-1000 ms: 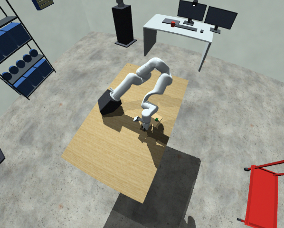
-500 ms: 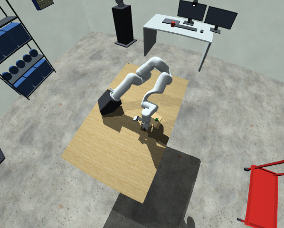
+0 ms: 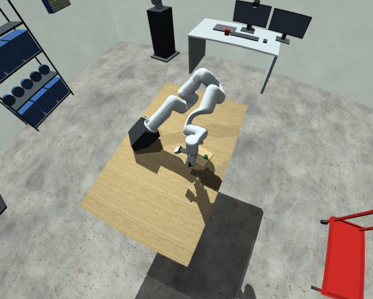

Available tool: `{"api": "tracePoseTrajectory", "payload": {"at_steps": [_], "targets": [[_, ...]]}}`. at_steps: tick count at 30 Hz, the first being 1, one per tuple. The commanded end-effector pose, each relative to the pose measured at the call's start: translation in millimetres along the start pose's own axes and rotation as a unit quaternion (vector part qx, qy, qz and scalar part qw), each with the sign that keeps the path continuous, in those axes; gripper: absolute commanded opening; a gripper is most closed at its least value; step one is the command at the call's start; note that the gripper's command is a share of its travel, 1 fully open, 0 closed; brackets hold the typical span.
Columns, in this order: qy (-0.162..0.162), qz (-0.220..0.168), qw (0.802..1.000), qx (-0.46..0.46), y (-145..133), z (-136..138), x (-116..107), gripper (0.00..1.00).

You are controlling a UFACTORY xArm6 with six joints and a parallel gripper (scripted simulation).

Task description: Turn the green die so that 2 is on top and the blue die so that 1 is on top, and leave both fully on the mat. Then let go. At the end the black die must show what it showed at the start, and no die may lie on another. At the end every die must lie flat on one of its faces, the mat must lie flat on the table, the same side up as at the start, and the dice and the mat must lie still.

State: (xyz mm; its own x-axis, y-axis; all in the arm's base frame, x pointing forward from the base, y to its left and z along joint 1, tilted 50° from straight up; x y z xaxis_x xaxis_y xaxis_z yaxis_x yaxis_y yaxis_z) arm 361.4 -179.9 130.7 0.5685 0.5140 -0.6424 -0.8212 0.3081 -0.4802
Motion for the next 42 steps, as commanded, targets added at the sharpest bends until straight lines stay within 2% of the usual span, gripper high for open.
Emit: {"api": "tracePoseTrajectory", "payload": {"at_steps": [1, 14, 23, 29, 37, 40, 42], "targets": [[-0.001, 0.000, 1.000, 0.000, -0.4, 0.8, -12.4, 0.21], [-0.001, 0.000, 1.000, 0.002, -0.6, 1.5, -12.4, 0.21], [0.001, 0.004, 0.999, 0.039, -4.2, 12.8, -11.0, 0.21], [0.007, 0.010, 0.992, 0.122, -10.9, 38.1, -8.1, 0.21], [0.017, 0.015, 0.968, 0.248, -17.8, 77.7, -4.1, 0.21], [0.017, 0.015, 0.968, 0.249, -17.8, 77.8, -4.1, 0.21], [0.020, 0.015, 0.954, 0.298, -19.4, 93.4, -2.7, 0.21]]}}
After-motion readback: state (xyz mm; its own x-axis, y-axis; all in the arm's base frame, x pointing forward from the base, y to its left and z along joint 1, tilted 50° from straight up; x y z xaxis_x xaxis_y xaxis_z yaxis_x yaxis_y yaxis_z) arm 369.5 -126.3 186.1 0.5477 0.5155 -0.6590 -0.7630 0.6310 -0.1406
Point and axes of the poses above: the point where the finger pads meet when closed, its own x axis out along the fingers, its own z axis across the jaws, y = z × x, the point moved 1 cm from there along -x, back along the fingers, and after that the axes turned 12 degrees about x, right-handed, at the moved point
